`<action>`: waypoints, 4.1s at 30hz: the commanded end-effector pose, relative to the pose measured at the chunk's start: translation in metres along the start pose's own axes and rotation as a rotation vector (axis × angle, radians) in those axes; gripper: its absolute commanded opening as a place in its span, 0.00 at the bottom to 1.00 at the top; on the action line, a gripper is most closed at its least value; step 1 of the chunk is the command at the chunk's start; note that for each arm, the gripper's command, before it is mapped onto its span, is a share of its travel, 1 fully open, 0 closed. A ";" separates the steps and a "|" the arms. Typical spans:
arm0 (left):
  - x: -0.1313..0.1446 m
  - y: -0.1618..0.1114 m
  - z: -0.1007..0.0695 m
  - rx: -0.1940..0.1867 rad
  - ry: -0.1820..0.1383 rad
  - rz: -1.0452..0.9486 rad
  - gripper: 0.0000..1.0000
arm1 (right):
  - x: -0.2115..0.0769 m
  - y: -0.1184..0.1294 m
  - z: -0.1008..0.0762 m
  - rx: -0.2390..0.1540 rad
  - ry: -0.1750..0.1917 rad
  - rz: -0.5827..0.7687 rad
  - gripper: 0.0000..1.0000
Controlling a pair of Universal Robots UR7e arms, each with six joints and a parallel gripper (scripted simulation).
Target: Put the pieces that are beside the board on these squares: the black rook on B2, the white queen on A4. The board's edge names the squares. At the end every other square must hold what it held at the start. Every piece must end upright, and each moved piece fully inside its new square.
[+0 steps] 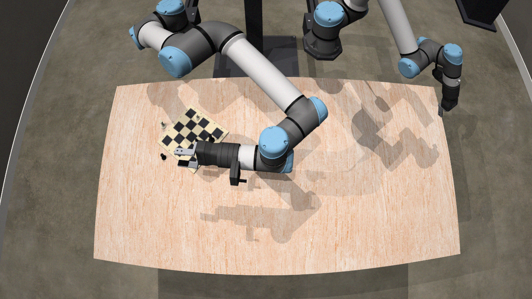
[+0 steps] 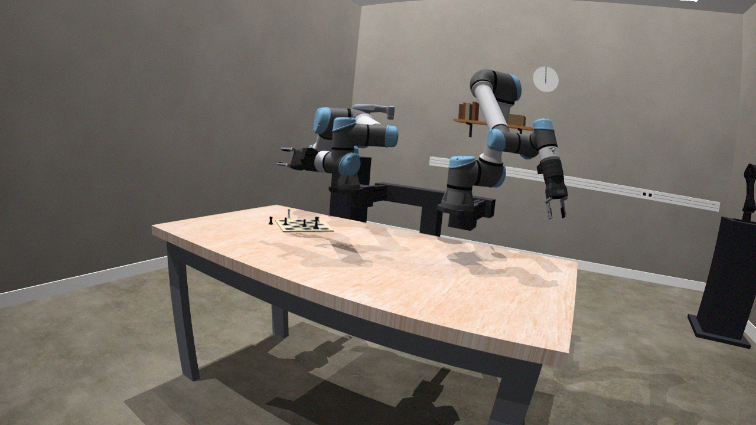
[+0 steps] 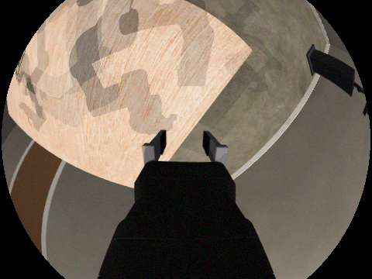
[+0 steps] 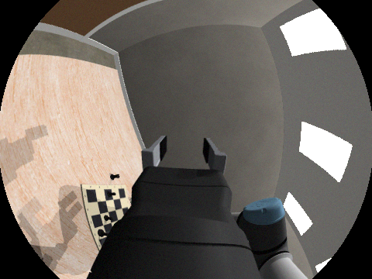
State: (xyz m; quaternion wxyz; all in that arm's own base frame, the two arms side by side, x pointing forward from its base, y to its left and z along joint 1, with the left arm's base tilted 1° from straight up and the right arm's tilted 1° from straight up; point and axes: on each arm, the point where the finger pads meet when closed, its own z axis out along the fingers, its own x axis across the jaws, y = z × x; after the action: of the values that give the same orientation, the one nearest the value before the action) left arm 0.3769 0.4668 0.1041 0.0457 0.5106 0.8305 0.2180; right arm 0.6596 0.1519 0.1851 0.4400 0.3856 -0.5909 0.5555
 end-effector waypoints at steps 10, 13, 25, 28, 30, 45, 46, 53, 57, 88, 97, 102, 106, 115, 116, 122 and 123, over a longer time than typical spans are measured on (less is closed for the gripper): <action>0.000 0.001 -0.001 -0.002 0.000 0.000 1.00 | 0.001 0.000 0.000 0.000 -0.001 0.001 1.00; 0.000 0.001 -0.001 -0.002 0.000 0.000 1.00 | 0.001 0.000 0.000 0.000 -0.001 0.001 1.00; 0.009 -0.007 -0.005 0.013 0.003 -0.030 1.00 | 0.001 0.000 0.000 0.000 -0.001 0.001 1.00; 0.020 -0.017 -0.012 0.032 0.007 -0.070 1.00 | 0.001 0.000 0.000 0.000 -0.001 0.001 1.00; 0.030 -0.026 -0.018 0.051 0.010 -0.109 1.00 | 0.001 0.000 0.000 0.000 -0.001 0.001 1.00; 0.108 -0.140 -0.096 0.233 0.048 -0.519 1.00 | 0.001 0.000 0.000 0.000 -0.001 0.001 1.00; 0.112 -0.148 -0.102 0.246 0.050 -0.549 1.00 | 0.001 0.000 0.000 0.000 -0.001 0.001 1.00; 0.126 -0.196 -0.137 0.313 0.065 -0.715 1.00 | 0.001 0.000 0.000 0.000 -0.001 0.001 1.00; 0.132 -0.233 -0.166 0.365 0.076 -0.846 1.00 | 0.001 0.000 0.000 0.000 -0.001 0.001 1.00; 0.130 -0.287 -0.210 0.441 0.092 -1.046 1.00 | -0.009 0.012 -0.001 -0.044 -0.018 0.098 1.00; 0.130 -0.287 -0.210 0.441 0.092 -1.046 1.00 | -0.037 0.045 -0.007 -0.168 -0.053 0.346 1.00; 0.130 -0.287 -0.210 0.441 0.092 -1.046 1.00 | -0.046 0.055 -0.009 -0.208 -0.061 0.419 1.00; 0.130 -0.287 -0.210 0.441 0.092 -1.046 1.00 | -0.063 0.073 -0.014 -0.280 -0.071 0.546 1.00; 0.130 -0.287 -0.210 0.441 0.092 -1.046 1.00 | -0.093 0.104 -0.026 -0.413 -0.075 0.759 1.00; 0.130 -0.287 -0.210 0.441 0.092 -1.046 1.00 | -0.096 0.108 -0.027 -0.429 -0.075 0.782 1.00; 0.130 -0.287 -0.210 0.441 0.092 -1.046 1.00 | -0.115 0.126 -0.036 -0.514 -0.068 0.903 1.00; 0.130 -0.287 -0.210 0.441 0.092 -1.046 1.00 | -0.118 0.129 -0.038 -0.529 -0.067 0.924 1.00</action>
State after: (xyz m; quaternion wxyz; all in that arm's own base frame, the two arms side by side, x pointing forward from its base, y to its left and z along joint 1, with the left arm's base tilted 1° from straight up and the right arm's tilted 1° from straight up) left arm 0.0148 0.4028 0.1944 0.0032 0.0186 0.9998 0.0090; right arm 0.5877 0.1881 0.0519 0.2460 0.0348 -0.8126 0.5273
